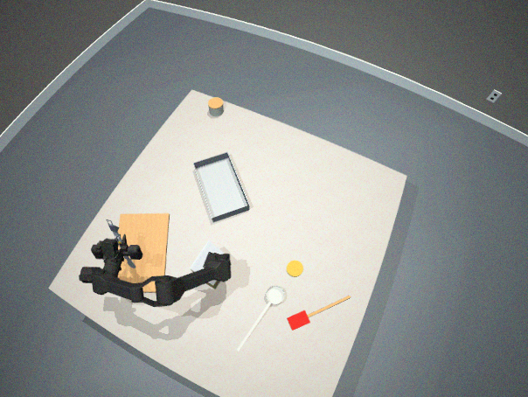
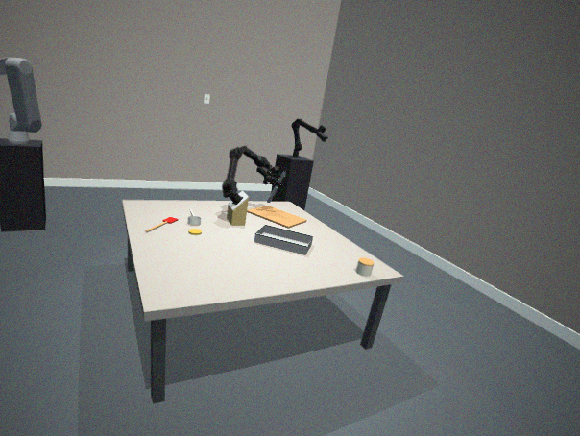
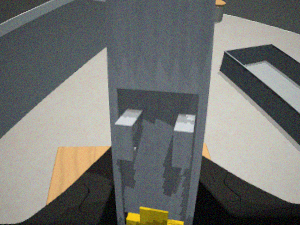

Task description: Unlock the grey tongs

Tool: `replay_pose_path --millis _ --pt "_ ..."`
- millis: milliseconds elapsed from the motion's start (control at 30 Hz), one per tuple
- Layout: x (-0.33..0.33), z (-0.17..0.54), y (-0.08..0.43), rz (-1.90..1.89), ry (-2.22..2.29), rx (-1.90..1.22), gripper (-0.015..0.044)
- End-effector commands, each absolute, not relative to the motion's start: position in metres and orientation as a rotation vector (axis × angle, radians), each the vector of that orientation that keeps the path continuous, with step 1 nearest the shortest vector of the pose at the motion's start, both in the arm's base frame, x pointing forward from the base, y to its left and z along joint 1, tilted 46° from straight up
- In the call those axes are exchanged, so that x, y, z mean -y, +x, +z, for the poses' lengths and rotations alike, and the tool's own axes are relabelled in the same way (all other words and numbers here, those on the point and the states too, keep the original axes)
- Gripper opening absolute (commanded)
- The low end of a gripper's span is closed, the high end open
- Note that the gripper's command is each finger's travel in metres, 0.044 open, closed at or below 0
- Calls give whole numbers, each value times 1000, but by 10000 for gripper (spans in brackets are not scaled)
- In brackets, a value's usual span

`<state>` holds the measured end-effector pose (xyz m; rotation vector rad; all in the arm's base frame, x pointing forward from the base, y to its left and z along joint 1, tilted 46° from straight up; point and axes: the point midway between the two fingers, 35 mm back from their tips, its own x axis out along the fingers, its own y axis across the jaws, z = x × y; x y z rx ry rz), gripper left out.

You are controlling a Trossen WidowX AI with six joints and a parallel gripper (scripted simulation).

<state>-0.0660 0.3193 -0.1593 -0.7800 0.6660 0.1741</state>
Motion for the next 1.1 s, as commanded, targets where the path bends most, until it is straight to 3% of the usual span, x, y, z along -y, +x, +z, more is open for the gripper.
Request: replay_pose_path --millis 0,467,1067 --pt "-320 -158 -66 177 -772 -659 -150" --pt "-317 -163 -62 141 -793 -709 -150" --pt "-293 -197 -41 -184 -905 -1312 -150"
